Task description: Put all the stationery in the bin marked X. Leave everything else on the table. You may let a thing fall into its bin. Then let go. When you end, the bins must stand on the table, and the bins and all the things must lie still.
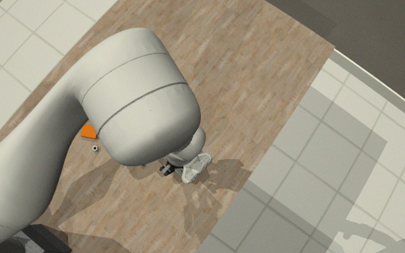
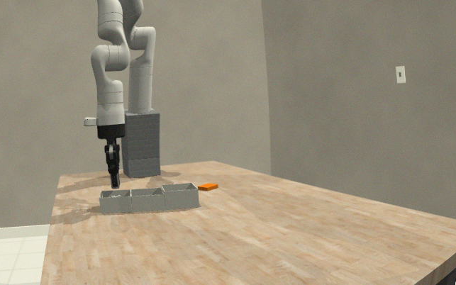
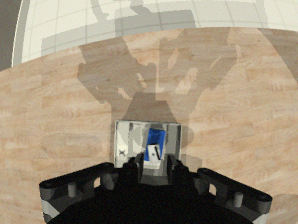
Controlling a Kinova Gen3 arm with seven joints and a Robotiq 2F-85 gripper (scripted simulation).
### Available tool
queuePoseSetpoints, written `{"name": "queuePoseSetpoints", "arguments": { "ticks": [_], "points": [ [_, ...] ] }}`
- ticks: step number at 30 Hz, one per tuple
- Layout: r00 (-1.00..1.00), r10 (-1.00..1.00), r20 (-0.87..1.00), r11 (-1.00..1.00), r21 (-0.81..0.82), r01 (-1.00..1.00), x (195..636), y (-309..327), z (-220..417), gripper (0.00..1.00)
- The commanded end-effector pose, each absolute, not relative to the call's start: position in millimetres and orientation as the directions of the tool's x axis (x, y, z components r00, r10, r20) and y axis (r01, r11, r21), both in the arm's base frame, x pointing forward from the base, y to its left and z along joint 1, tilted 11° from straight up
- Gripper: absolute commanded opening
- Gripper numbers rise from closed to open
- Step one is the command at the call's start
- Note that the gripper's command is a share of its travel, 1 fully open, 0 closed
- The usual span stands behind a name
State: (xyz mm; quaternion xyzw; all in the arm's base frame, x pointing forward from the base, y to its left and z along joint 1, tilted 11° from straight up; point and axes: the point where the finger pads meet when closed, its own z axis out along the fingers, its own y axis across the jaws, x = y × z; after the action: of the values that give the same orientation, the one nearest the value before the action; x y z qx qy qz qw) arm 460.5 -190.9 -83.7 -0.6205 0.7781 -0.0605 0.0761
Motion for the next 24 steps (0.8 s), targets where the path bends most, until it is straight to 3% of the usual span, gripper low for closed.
{"name": "queuePoseSetpoints", "arguments": {
  "ticks": [1,16,17,19,24],
  "points": [
    [-0.221,-0.974,-0.041,0.225,-0.196,-0.955,461.9,-193.4,-77.9,0.30],
    [-0.221,-0.974,-0.041,0.225,-0.196,-0.955,459.8,-194.1,-66.3,0.30],
    [-0.173,-0.984,-0.032,0.176,-0.198,-0.964,457.7,-186.1,-66.7,0.55],
    [-0.173,-0.984,-0.032,0.176,-0.198,-0.964,457.7,-186.1,-66.7,0.55],
    [0.071,-0.997,0.018,-0.073,-0.199,-0.977,446.6,-145.9,-68.9,0.55]
  ]
}}
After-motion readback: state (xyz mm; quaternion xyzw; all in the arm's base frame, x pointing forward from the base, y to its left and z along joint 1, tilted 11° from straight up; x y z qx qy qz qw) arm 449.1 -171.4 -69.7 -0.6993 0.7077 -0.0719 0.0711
